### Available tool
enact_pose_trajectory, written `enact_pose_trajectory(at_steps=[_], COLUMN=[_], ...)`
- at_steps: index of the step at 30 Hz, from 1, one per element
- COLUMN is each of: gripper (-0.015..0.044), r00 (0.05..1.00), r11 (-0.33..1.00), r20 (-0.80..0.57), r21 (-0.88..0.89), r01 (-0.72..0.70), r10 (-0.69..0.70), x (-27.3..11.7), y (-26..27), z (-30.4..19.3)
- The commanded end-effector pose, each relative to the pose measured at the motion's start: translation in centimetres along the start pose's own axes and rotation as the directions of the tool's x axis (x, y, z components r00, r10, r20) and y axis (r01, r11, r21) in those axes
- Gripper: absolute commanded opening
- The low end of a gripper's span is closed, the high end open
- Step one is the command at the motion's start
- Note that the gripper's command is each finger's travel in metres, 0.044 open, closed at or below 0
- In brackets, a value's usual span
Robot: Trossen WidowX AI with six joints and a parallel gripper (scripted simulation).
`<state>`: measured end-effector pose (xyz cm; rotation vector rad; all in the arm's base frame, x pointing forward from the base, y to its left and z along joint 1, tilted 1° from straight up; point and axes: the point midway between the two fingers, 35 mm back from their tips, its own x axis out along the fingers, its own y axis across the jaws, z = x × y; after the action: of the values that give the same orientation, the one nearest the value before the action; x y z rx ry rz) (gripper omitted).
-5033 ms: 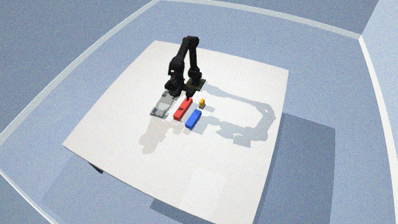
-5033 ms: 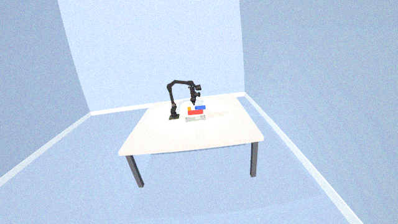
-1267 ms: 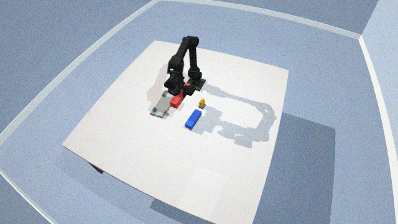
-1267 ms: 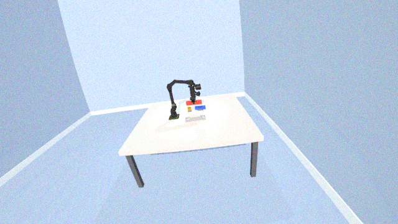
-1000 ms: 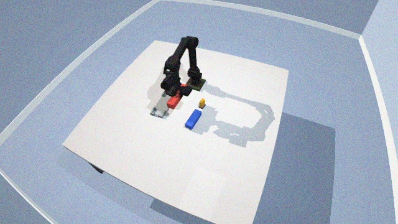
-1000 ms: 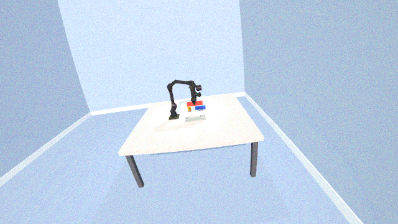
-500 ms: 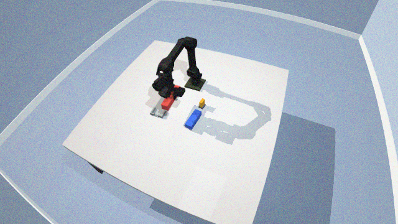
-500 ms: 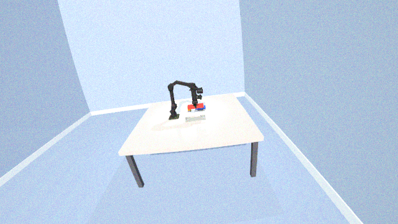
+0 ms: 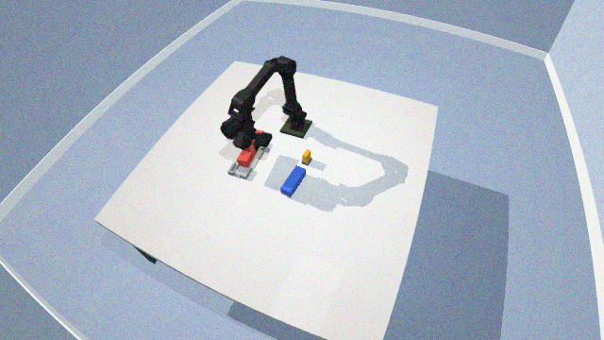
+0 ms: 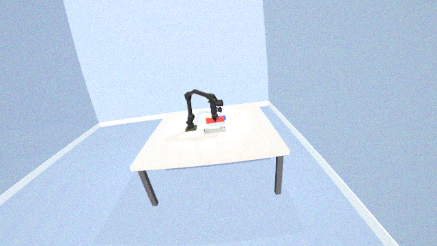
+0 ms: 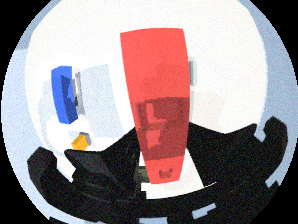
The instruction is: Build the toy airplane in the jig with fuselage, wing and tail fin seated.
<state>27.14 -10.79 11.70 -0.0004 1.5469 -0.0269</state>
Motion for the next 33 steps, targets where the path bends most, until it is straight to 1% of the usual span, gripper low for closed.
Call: enact_pose_trajectory(at_steps=[1, 13, 20, 21, 33], gripper=[0.0, 0.0, 0.0184, 0.0196, 0.0196], r00=[1.0, 1.0, 1.0, 1.0, 1.0], r11=[1.0, 0.998, 0.998, 0.998, 0.998], r20=[-0.004, -0.004, -0.004, -0.004, -0.004], r21=[-0.019, -0.062, -0.062, -0.062, -0.062], r01=[-0.002, 0.002, 0.002, 0.002, 0.002], r10=[0.002, -0.002, -0.002, -0.002, -0.002], x=[0.6, 1.9, 1.9, 1.9, 2.4], y=[-0.9, -3.9, -3.9, -3.9, -4.0], z=[-0.3, -1.2, -1.2, -1.2, -1.2])
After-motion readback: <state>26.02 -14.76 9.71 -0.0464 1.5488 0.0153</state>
